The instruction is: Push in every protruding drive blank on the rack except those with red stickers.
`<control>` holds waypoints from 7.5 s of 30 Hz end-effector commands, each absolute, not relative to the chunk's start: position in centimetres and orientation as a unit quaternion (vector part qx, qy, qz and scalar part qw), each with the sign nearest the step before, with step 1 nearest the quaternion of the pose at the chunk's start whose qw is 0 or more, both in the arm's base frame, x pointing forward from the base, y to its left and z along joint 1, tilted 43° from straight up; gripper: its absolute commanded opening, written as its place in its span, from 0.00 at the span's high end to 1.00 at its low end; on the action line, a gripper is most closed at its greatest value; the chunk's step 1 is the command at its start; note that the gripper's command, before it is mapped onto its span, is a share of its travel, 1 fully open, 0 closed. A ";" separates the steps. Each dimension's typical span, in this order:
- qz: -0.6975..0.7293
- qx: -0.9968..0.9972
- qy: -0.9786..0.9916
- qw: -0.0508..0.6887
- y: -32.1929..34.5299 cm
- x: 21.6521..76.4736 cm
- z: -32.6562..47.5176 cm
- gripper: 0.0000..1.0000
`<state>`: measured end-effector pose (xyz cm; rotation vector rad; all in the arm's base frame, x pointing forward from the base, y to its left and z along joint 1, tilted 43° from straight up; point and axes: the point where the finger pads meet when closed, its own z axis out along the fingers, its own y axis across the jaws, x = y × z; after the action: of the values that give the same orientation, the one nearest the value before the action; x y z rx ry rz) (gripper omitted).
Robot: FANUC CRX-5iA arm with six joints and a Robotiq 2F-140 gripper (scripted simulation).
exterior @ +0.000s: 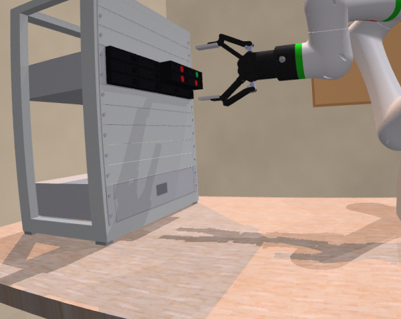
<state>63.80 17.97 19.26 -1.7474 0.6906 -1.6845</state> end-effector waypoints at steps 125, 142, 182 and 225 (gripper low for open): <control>-0.636 -0.660 0.261 0.304 11.5 64.8 25.4 0.00; -0.636 -0.660 0.261 0.304 11.5 64.8 25.4 1.00; -0.636 -0.660 0.261 0.304 12.6 62.0 26.5 1.00; -0.636 -0.660 0.261 0.304 12.9 65.8 26.5 1.00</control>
<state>65.83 12.87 26.49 -1.7474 0.6907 -1.6845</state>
